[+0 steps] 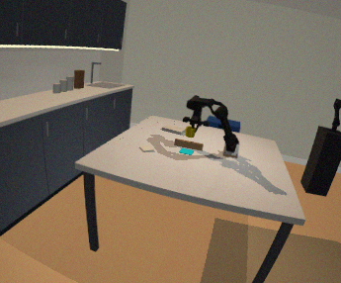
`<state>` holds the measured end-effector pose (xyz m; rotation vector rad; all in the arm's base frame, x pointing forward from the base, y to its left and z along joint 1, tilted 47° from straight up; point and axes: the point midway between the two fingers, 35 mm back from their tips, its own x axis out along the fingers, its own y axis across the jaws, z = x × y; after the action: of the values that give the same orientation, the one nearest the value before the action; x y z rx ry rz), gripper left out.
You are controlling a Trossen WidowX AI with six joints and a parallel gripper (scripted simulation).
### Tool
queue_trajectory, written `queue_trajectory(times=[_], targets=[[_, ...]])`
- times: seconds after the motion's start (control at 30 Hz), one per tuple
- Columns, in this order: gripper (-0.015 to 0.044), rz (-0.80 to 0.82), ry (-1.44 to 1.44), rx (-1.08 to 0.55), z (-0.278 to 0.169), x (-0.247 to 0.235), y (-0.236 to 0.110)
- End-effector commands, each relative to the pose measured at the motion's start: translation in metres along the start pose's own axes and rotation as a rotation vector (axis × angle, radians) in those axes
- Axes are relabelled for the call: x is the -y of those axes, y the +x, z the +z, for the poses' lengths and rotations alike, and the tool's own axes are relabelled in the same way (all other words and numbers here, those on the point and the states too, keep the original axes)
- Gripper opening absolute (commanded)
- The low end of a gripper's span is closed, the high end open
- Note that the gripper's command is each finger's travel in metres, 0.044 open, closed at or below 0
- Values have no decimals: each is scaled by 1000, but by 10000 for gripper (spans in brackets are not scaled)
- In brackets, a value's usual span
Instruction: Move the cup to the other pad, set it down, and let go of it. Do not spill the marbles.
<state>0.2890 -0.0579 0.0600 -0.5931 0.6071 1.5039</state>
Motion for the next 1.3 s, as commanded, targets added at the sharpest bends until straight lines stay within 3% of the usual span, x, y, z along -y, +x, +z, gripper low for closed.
queue_trajectory(times=[0.0, 1.27], targets=[[0, 2, 10, 10, 13, -2, 1], [0, 3, 11, 14, 103, -10, 1]])
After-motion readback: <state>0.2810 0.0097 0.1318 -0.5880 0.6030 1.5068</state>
